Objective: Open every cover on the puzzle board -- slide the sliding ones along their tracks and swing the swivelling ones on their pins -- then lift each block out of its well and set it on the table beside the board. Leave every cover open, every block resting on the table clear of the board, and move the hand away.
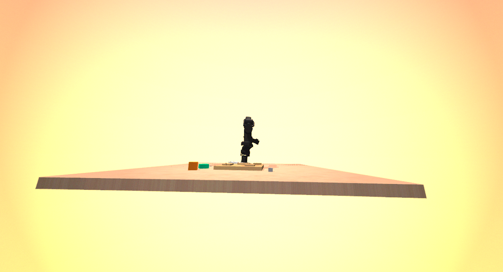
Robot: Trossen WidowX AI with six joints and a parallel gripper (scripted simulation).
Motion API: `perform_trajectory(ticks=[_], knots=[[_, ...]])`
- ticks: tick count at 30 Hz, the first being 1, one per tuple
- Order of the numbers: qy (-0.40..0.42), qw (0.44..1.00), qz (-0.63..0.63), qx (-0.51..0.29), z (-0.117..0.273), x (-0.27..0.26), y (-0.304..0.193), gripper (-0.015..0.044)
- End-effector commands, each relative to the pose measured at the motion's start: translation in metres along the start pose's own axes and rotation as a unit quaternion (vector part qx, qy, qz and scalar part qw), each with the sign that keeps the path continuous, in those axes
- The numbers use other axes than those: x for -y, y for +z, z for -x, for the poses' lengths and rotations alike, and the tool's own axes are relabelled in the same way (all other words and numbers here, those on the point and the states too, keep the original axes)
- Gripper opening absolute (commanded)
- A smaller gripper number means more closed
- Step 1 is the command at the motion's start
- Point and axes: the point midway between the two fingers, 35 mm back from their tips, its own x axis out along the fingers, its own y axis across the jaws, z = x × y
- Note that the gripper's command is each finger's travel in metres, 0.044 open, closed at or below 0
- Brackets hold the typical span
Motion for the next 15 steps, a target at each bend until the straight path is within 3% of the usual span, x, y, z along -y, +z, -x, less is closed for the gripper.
perform_trajectory(ticks=[1,15], knots=[[-0.001,1.000,0.002,0.002,-0.002,0.001,0.001,0.0000],[-0.001,1.000,0.002,0.002,-0.016,0.002,0.001,0.0000]])
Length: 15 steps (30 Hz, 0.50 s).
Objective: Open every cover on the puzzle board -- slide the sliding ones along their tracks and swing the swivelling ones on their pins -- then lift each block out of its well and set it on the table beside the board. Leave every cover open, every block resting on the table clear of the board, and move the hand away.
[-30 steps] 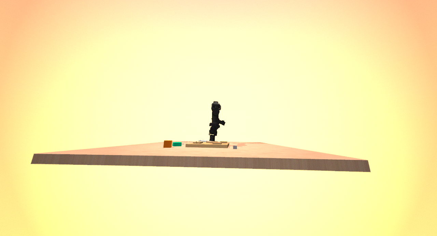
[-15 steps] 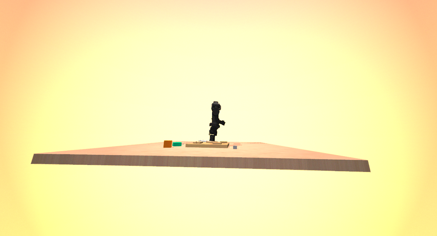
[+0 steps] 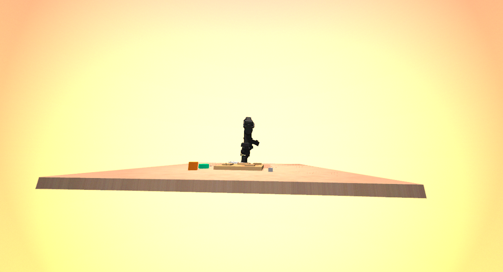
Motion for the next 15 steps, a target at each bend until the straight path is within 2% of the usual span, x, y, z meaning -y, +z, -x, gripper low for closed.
perform_trajectory(ticks=[1,15], knots=[[0.006,1.000,0.001,0.000,-0.007,-0.002,0.000,0.0000],[0.006,1.000,0.001,0.000,-0.021,-0.001,0.000,0.0000]])
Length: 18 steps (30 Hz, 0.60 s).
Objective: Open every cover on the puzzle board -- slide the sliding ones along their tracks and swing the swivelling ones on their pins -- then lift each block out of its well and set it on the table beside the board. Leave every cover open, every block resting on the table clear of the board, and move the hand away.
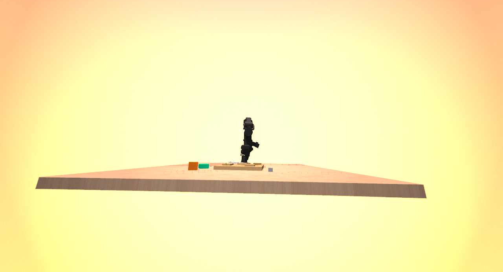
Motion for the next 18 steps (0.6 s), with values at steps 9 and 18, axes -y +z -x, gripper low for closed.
perform_trajectory(ticks=[9,18], knots=[[0.006,1.000,-0.001,0.000,-0.015,-0.002,0.000,0.0000],[0.006,1.000,-0.001,0.000,-0.024,-0.003,0.000,0.0000]])
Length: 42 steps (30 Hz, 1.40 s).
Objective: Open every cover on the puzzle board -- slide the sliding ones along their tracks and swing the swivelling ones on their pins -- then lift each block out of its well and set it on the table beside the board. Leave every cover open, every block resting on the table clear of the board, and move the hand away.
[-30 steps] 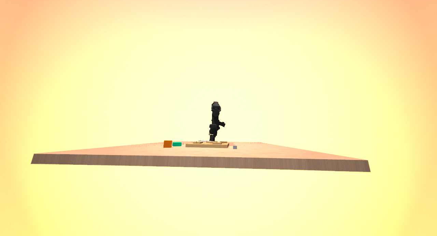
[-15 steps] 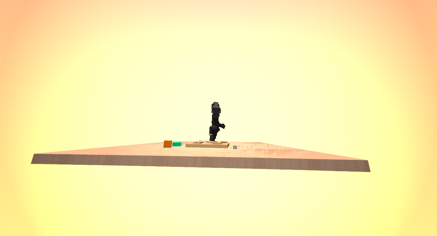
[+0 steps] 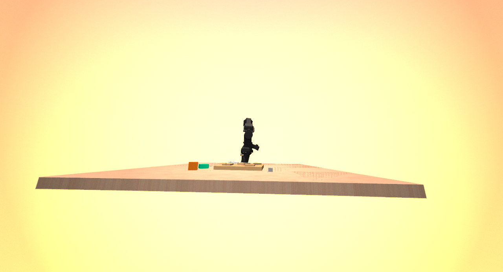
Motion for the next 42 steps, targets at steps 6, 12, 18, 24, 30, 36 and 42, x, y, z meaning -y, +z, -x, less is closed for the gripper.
perform_trajectory(ticks=[6,12,18,24,30,36,42], knots=[[0.006,1.000,-0.003,0.000,-0.012,-0.003,0.000,0.0000],[0.006,1.000,-0.003,0.000,-0.015,-0.003,0.000,0.0000],[0.006,1.000,-0.003,0.000,-0.014,-0.007,0.001,0.0000],[0.006,1.000,-0.003,0.000,-0.014,-0.014,0.004,0.0000],[0.007,1.000,-0.003,0.001,-0.015,-0.022,0.006,0.0000],[0.007,1.000,-0.003,0.001,-0.014,-0.026,0.006,0.0000],[0.007,1.000,-0.003,0.001,-0.014,-0.033,0.007,0.0000]])
